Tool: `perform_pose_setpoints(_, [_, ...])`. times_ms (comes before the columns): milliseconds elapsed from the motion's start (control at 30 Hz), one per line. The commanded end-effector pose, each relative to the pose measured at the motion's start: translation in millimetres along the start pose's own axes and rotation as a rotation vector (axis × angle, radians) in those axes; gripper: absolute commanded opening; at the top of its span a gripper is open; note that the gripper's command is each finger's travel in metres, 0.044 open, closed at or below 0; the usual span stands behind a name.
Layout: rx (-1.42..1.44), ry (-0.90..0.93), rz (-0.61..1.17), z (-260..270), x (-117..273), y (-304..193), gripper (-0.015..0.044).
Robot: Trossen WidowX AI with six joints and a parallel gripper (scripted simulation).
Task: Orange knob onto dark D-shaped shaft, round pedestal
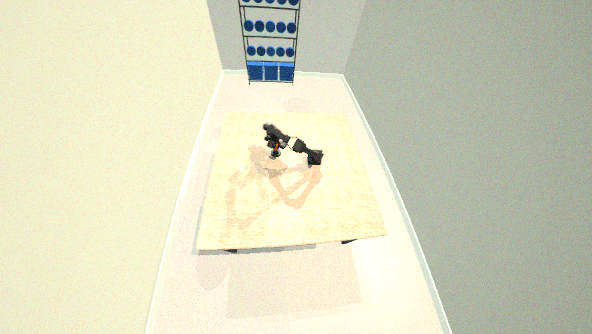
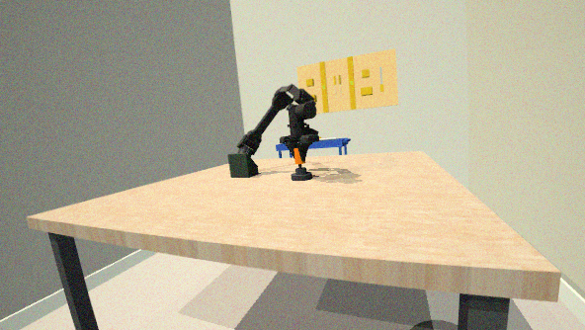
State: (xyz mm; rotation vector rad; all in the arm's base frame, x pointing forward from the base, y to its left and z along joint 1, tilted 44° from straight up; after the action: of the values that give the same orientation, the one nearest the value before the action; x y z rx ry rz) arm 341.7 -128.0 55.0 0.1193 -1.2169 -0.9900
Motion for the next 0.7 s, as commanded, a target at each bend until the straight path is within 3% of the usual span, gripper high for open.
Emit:
perform_pose_setpoints(0, [0.011,-0.004,0.001,-1.1,2.2,0.9,0.0])
perform_pose_setpoints(667, [0.011,-0.004,0.001,2.0,-2.8,-1.1,0.0])
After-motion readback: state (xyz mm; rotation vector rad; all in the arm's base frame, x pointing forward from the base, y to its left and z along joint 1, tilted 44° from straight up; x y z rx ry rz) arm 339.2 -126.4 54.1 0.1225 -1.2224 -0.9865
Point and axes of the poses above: the point midway between the two fingers, 35 mm back from their tips, its own x axis back along the fingers, its own z axis across the jaws, y = z × x, the point moved 10 cm from there along x, back along the fingers, and after that the axes turned 8 degrees about -x, right-handed, at the moved point
